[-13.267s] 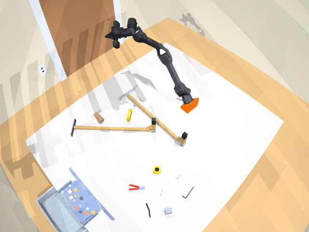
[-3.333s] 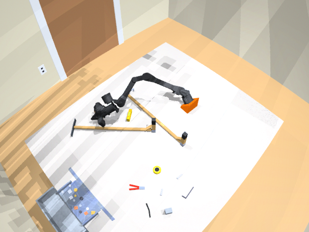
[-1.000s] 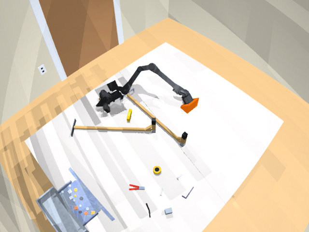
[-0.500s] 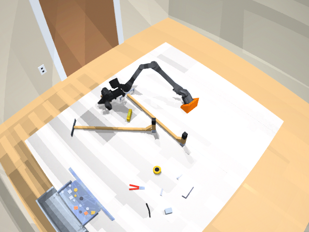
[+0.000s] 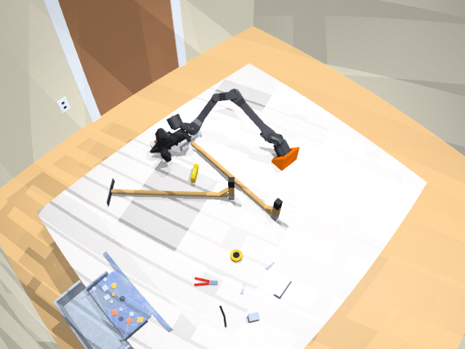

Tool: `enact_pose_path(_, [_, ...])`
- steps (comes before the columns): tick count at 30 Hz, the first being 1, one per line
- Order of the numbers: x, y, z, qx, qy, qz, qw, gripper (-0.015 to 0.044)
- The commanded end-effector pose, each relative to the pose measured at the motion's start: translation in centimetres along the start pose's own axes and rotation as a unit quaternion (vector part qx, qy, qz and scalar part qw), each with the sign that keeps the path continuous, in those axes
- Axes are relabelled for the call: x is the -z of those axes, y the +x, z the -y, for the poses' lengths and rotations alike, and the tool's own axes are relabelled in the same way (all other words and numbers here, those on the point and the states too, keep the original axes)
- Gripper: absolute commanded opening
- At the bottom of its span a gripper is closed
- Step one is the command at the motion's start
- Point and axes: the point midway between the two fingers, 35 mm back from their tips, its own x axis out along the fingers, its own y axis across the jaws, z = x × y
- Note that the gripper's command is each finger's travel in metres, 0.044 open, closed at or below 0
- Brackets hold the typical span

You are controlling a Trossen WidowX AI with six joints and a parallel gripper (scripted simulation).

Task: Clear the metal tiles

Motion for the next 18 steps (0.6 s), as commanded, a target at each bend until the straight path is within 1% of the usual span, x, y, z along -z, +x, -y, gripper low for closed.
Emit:
enact_pose_path(1, [2.4,-0.4,0.6,0.001,-0.003,-0.027,1.000,0.0000])
enact_pose_path(18, [3.0,-2.3,2.4,0.001,-0.003,-0.027,1.000,0.0000])
